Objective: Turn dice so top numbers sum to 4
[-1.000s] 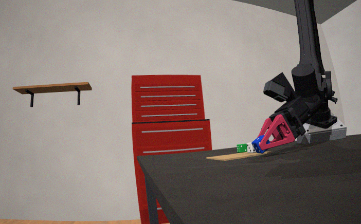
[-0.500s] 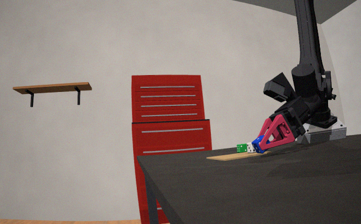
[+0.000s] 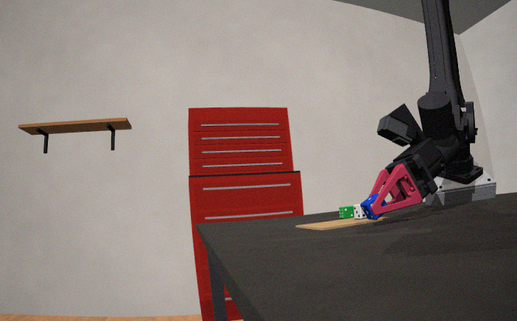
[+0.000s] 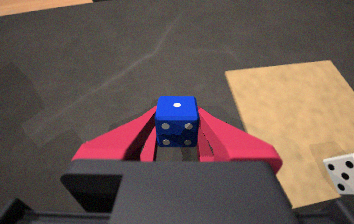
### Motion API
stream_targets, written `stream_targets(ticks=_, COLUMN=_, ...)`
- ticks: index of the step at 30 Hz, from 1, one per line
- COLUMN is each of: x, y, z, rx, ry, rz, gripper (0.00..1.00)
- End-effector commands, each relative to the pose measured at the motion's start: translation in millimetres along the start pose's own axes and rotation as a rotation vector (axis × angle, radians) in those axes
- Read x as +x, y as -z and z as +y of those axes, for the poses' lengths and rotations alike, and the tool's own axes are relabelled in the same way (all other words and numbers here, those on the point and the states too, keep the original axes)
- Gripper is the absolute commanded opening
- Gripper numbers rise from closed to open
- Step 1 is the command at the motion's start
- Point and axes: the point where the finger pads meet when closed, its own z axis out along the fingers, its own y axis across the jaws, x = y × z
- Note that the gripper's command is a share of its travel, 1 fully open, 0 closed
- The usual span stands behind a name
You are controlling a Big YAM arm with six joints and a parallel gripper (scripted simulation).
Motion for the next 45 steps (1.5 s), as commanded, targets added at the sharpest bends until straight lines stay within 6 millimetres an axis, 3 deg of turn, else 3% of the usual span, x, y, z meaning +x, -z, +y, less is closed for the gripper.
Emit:
stream_targets(ticks=1, x=-16, y=-2, z=11, rx=-0.022, ry=-0.035, rz=-0.044, gripper=0.26)
stream_targets(ticks=26, x=1, y=-8, z=9, rx=-0.016, ry=-0.025, rz=-0.029, gripper=0.26)
stream_targets(ticks=45, x=-2, y=-8, z=10, rx=-0.020, ry=-0.029, rz=-0.034, gripper=0.26)
